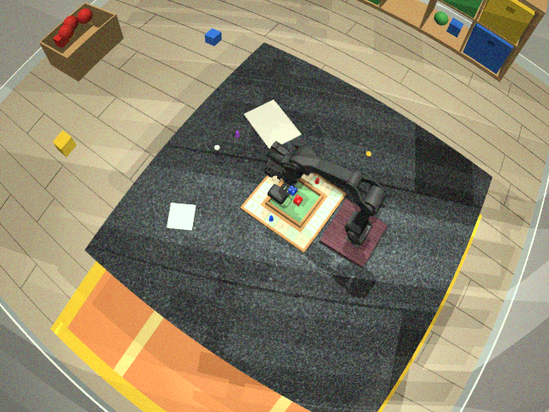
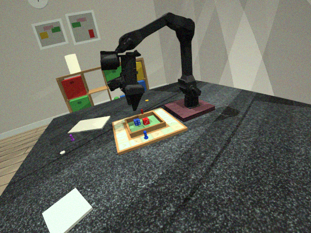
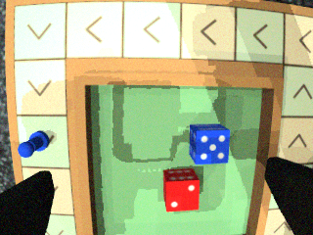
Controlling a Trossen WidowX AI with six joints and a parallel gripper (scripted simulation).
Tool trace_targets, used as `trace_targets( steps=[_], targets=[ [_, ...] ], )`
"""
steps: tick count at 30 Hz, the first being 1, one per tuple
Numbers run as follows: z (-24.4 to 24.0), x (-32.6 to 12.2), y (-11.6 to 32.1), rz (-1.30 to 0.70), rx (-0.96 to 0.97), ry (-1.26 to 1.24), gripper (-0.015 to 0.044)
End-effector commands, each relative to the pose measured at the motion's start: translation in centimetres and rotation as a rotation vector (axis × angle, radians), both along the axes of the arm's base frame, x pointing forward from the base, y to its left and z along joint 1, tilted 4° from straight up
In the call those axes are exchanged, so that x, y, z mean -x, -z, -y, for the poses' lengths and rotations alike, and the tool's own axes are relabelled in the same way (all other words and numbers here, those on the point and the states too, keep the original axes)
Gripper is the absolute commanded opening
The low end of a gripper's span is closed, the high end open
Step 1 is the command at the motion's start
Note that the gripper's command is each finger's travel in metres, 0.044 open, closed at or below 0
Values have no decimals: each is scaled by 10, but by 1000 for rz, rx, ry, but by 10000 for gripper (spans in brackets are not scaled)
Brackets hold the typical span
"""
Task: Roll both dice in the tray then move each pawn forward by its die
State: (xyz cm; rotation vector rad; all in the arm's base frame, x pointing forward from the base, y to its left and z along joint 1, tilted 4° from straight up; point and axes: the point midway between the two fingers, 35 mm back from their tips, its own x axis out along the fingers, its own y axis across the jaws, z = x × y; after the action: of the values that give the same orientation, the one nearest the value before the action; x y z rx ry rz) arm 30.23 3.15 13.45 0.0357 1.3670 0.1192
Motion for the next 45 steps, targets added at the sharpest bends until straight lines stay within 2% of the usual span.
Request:
trace_targets(
  steps=[1,5,7,14,23,37,45],
  targets=[
    [-13,0,7,-143,53,-15,440],
    [-9,0,6,-86,24,-17,440],
    [-1,1,9,-86,34,-52,387],
    [79,21,31,-96,112,-426,204],
    [133,53,48,-105,137,-733,200],
    [132,53,48,-104,137,-735,200],
    [132,53,63,-104,137,-735,200]
  ],
)
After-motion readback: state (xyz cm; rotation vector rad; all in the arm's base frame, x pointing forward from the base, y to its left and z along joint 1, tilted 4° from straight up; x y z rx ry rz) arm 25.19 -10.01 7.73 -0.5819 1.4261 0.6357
